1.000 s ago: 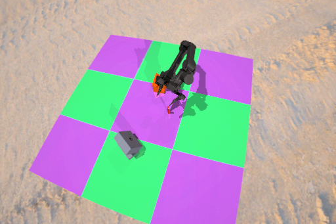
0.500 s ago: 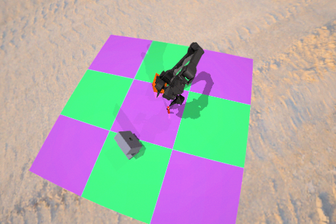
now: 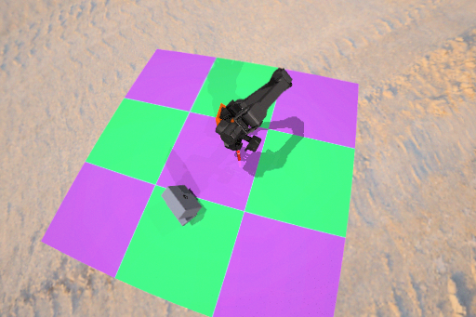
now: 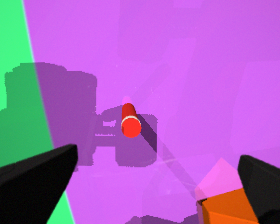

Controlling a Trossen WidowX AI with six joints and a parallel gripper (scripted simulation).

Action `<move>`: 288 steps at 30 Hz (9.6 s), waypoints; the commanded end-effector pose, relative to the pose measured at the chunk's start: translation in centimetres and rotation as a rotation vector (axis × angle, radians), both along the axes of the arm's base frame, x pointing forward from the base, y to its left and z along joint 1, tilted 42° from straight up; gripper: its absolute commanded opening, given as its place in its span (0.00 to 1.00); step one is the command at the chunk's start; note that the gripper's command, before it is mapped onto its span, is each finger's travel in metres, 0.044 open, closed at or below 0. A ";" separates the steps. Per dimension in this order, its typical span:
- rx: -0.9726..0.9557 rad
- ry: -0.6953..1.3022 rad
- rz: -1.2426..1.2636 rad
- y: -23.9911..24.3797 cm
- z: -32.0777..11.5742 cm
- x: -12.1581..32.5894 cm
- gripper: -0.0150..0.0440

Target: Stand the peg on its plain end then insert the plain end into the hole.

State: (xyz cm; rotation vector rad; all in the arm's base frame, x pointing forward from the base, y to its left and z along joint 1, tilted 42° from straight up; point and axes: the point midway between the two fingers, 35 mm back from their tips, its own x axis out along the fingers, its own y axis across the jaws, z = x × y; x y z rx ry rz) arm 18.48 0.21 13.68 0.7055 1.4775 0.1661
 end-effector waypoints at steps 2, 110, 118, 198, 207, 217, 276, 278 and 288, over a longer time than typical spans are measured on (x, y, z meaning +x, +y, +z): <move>0.133 0.037 0.022 0.0 0.5 0.8 1.00; 0.180 0.073 -0.011 0.1 0.1 1.7 0.25; 0.159 0.070 -0.022 -0.4 0.0 1.8 0.25; -0.245 -0.189 -0.460 -6.5 -4.8 10.2 0.25; -0.267 -0.236 -0.526 -7.1 -4.7 11.3 0.25; -0.284 -0.292 -0.601 -7.7 -4.4 12.4 0.25; -0.294 -0.438 -0.777 -9.7 -6.7 18.5 0.25; -0.296 -0.444 -0.777 -9.7 -6.8 18.6 0.25; -0.300 -0.452 -0.777 -9.8 -7.1 18.9 0.25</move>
